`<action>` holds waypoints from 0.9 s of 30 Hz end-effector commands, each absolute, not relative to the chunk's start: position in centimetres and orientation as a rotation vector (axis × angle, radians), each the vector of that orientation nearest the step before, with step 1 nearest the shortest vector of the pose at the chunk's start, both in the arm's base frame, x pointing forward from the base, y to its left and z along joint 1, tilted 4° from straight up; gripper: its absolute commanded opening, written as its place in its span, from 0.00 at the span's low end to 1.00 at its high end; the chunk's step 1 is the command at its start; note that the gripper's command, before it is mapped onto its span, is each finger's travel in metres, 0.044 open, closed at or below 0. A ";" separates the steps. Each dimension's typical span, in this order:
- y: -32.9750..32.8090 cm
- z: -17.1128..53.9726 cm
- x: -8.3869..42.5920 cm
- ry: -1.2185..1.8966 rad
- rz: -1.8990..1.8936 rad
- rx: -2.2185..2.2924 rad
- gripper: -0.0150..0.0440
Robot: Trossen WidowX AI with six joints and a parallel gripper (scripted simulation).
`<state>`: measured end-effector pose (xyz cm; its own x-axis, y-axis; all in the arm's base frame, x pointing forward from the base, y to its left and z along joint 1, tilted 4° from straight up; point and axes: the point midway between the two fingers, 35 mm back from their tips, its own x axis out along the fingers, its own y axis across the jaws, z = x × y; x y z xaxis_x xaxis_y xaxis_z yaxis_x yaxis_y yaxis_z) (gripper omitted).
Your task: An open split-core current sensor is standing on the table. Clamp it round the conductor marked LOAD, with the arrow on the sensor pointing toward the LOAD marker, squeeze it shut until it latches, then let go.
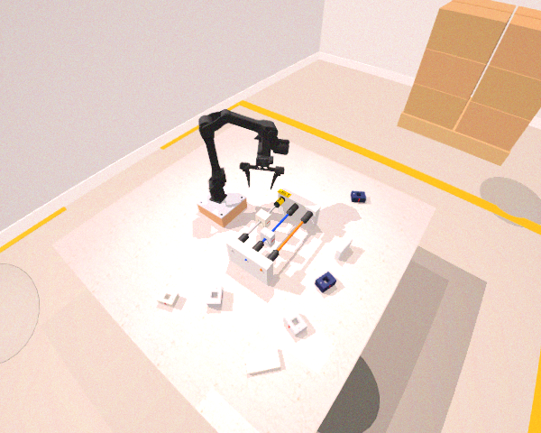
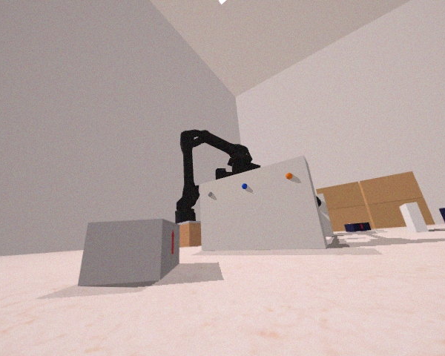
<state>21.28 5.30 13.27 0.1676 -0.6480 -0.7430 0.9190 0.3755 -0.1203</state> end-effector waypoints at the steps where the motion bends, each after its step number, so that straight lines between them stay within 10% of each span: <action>1: 7.0 14.1 20.2 0.665 -0.999 0.286 1.00; 27: 6.4 13.5 20.4 0.745 -1.070 0.322 1.00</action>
<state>20.57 6.07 13.46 0.2509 -0.6719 -0.6968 0.8887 0.4453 -0.1093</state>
